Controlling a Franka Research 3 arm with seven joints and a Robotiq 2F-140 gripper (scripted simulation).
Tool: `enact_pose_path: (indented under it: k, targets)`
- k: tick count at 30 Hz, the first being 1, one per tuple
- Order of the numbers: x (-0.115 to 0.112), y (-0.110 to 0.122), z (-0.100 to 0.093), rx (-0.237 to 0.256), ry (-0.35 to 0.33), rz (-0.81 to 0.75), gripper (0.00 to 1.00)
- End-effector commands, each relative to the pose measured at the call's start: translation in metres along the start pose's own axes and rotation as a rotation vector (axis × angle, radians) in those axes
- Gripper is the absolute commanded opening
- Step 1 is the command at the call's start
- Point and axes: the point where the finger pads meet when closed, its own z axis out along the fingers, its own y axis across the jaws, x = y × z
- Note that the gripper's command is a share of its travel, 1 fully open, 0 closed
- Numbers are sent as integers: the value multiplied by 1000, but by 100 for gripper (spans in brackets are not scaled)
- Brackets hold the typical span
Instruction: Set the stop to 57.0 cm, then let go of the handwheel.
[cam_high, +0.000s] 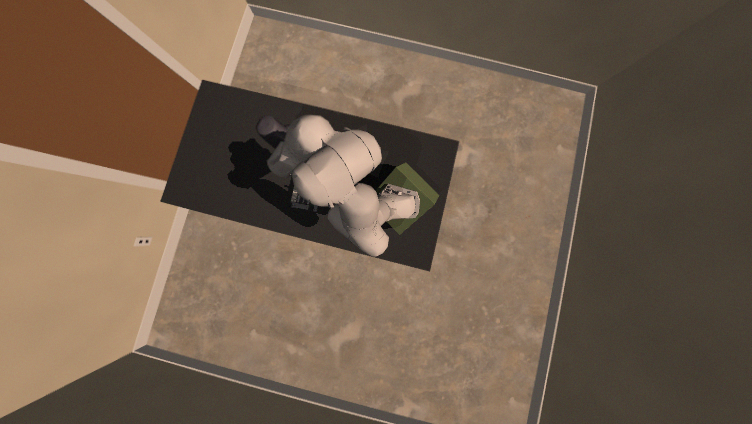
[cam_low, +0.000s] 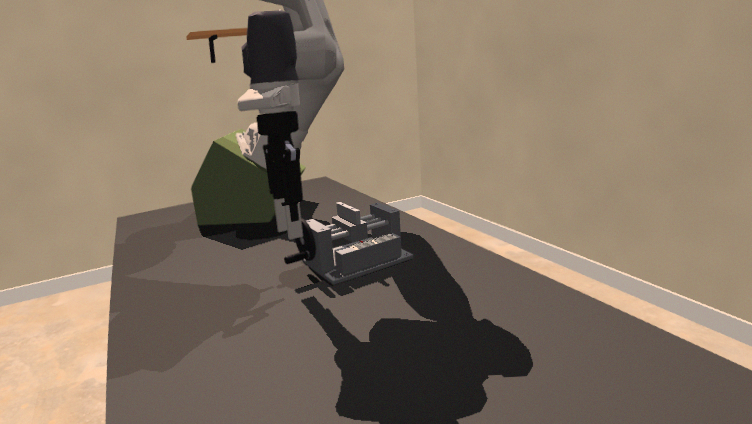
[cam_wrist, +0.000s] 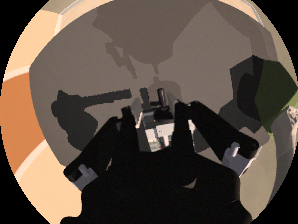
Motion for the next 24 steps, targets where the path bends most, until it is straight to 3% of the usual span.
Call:
enact_pose_path:
  k: [1, 5, 24]
  targets:
    - [-6, 10, -19, -32, -16, -17, 33]
    - [-6, 10, -29, -32, -16, -17, 33]
    - [-6, 10, -33, -32, -16, -17, 33]
